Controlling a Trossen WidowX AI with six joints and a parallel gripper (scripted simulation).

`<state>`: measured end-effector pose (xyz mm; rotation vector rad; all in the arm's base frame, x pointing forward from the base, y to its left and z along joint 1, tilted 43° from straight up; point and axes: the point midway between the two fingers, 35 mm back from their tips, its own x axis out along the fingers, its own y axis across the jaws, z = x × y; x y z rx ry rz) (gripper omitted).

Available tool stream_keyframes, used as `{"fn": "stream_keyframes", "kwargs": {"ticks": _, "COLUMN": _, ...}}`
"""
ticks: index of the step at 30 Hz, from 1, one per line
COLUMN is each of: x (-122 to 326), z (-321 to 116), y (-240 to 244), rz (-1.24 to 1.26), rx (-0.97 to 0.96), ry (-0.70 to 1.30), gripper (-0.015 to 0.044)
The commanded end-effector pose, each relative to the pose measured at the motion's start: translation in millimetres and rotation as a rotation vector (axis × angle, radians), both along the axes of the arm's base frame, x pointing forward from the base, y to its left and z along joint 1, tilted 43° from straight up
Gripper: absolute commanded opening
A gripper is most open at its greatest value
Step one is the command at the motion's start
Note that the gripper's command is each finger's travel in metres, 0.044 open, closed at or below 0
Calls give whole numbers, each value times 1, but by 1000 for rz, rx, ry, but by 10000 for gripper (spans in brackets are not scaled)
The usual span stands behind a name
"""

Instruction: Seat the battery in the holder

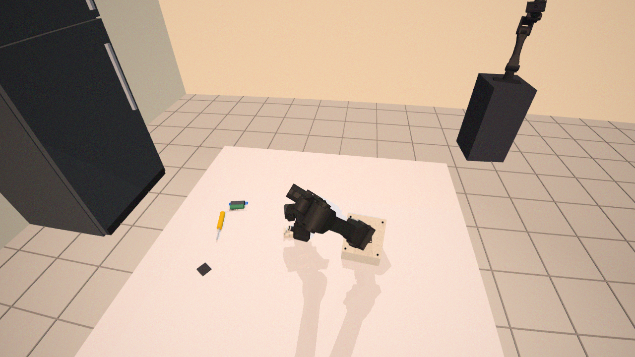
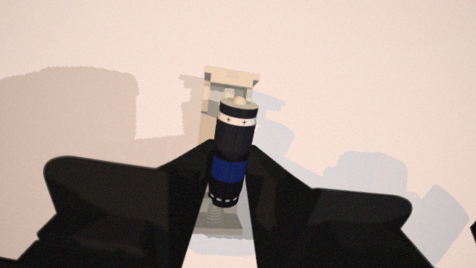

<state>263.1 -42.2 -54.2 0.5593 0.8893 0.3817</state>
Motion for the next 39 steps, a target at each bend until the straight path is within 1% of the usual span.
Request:
{"fn": "stream_keyframes", "kwargs": {"ticks": 1, "x": -1, "z": -5, "y": 0, "rz": 15, "rx": -16, "ry": 34, "gripper": 64}}
{"fn": "stream_keyframes", "kwargs": {"ticks": 39, "x": 7, "z": -7, "y": 5, "rz": 181, "rx": -52, "ry": 223, "gripper": 64}}
